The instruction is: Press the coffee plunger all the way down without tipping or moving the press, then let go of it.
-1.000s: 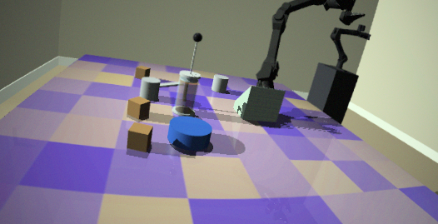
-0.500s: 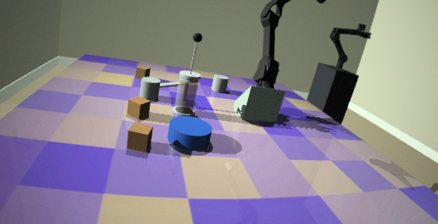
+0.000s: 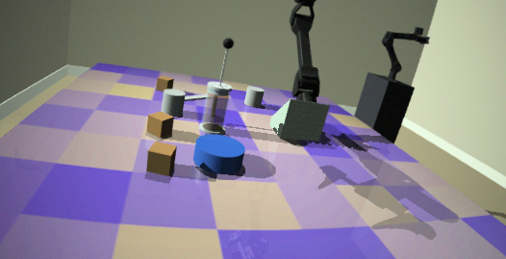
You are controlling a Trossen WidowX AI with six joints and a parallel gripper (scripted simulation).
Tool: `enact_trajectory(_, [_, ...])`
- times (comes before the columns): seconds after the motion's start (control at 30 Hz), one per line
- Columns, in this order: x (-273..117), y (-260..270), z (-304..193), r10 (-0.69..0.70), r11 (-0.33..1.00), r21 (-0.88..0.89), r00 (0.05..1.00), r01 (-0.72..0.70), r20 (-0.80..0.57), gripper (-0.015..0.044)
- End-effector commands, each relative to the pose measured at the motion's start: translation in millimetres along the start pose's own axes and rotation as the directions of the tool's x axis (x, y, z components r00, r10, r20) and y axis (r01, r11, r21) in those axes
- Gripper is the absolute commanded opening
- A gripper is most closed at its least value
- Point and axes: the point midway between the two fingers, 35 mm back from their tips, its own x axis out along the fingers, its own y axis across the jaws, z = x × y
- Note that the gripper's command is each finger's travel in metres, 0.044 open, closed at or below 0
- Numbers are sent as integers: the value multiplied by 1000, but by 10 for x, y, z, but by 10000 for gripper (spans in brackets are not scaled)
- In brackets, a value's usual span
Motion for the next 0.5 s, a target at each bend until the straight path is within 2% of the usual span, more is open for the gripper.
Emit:
enact_trajectory(0.0, [349,-533,-37,-165,979,-124,986,163,-3,440])
enact_trajectory(0.2, [738,-1435,-210,-429,851,-345,903,395,-27,440])
enact_trajectory(0.47, [873,-1672,-466,-455,832,-372,890,412,-33,440])
